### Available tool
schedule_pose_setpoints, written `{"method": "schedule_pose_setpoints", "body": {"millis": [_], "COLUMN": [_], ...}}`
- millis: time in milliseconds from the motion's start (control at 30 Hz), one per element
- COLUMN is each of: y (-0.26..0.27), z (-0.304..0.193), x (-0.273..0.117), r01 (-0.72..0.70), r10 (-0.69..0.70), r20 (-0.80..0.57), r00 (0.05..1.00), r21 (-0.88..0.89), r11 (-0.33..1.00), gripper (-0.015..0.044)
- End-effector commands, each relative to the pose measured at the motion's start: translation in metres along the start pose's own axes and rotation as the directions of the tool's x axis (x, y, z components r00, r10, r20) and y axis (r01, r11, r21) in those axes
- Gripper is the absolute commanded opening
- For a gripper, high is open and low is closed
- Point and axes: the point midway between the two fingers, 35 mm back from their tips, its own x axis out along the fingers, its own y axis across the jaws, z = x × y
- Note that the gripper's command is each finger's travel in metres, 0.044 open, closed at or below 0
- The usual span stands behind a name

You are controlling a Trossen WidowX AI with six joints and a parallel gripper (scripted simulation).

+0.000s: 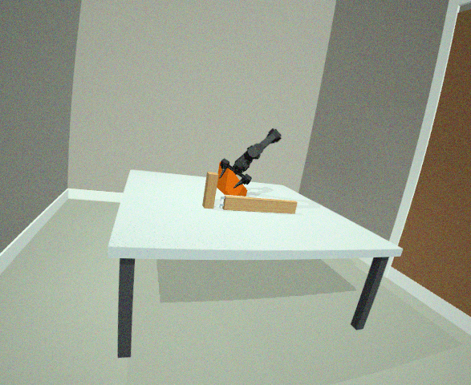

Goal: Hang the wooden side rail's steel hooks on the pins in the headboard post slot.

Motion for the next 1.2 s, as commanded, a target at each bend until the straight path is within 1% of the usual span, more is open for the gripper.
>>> {"method": "schedule_pose_setpoints", "body": {"millis": [0,100,233,400,533,700,833,933,1067,1167], "y": [0.008,0.013,0.020,0.029,0.036,0.046,0.053,0.059,0.066,0.071], "z": [0.003,0.007,0.011,0.016,0.020,0.026,0.030,0.034,0.039,0.042], "x": [0.005,0.006,0.006,0.004,0.000,-0.005,-0.011,-0.017,-0.024,-0.029], "r01": [-0.066,-0.124,-0.216,-0.332,-0.412,-0.474,-0.485,-0.466,-0.406,-0.353], "r10": [0.044,0.071,0.108,0.157,0.198,0.251,0.294,0.327,0.372,0.399], "r20": [-0.093,-0.148,-0.218,-0.300,-0.361,-0.430,-0.479,-0.511,-0.549,-0.567], "r00": [0.995,0.987,0.970,0.941,0.911,0.867,0.827,0.795,0.749,0.721], "r21": [-0.247,-0.395,-0.566,-0.728,-0.814,-0.867,-0.873,-0.859,-0.823,-0.795], "r11": [0.967,0.910,0.796,0.599,0.411,0.152,-0.058,-0.210,-0.396,-0.492], "gripper": [0.0440,0.0440,0.0440,0.0440,0.0440,0.0440,0.0440,0.0440,0.0440,0.0440]}}
